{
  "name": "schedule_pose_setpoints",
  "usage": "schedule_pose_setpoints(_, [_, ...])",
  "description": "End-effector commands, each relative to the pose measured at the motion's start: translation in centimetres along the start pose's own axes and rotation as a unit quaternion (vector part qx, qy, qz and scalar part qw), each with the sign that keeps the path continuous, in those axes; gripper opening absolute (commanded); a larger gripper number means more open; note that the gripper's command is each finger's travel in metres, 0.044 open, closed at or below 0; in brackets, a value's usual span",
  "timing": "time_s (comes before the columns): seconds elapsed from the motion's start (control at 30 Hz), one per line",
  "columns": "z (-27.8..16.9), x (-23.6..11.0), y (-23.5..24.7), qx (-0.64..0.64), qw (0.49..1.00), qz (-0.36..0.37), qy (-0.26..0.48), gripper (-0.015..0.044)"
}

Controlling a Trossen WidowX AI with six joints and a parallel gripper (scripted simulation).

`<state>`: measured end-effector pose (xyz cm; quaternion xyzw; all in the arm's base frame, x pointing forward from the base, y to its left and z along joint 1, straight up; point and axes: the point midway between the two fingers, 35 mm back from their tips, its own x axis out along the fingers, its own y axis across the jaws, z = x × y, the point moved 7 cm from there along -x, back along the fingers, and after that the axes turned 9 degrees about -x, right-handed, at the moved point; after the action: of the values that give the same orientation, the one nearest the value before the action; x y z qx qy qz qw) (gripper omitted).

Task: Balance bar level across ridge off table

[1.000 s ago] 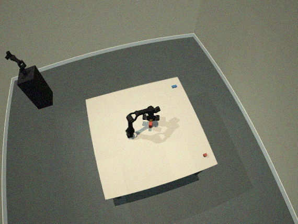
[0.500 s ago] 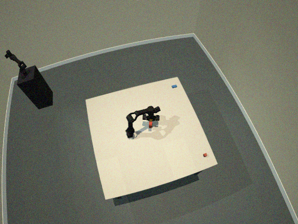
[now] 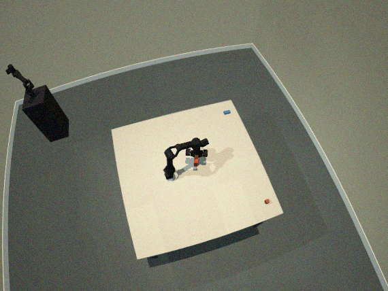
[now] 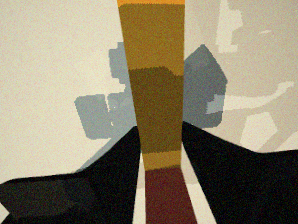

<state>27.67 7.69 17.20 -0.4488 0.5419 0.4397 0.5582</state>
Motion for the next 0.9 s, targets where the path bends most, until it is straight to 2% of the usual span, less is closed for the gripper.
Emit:
schedule_pose_setpoints(0.0, [0.02,0.11,-0.01,-0.002,1.0,0.001,-0.001,0.0])
schedule_pose_setpoints(0.87, [0.02,0.33,0.03,-0.002,1.0,0.001,-0.001,0.0])
